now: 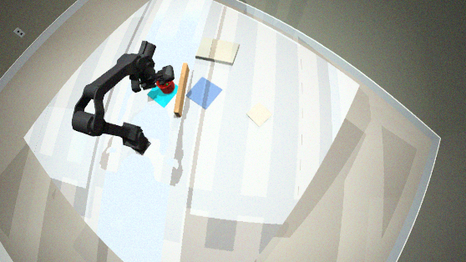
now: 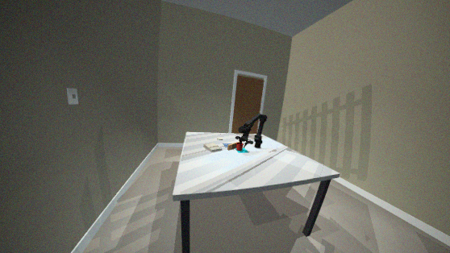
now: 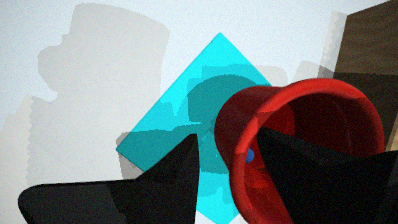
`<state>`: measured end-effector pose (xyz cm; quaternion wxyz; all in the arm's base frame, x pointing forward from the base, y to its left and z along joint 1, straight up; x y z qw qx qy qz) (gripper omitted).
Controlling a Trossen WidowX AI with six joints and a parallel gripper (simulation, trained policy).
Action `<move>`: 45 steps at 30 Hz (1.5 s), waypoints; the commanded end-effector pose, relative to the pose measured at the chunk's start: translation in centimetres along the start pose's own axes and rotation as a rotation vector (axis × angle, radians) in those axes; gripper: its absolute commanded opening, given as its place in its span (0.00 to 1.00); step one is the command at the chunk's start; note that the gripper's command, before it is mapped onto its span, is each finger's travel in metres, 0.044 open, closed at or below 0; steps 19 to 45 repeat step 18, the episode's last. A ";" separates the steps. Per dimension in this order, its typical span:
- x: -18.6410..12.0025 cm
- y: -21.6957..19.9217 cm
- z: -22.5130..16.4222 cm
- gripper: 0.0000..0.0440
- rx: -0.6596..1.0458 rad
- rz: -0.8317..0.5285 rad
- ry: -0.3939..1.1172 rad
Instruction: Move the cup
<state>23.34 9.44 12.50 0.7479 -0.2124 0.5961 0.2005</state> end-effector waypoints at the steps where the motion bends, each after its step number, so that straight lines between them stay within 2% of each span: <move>1: -0.6 0.0 -0.2 0.42 -0.002 0.009 -0.031; 18: -3.8 -0.3 -0.6 0.69 0.011 0.012 -0.154; 45: -3.8 -0.3 -0.6 0.69 0.011 0.012 -0.154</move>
Point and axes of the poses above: the point midway between the two fingers, 35 mm back from their tips, its own x axis out along the fingers, its own y axis across the jaws, z = x × y, the point moved 5 cm from there along -x, back along the fingers, and after that the axes turned 15 degrees about x, right-handed, at the moved point
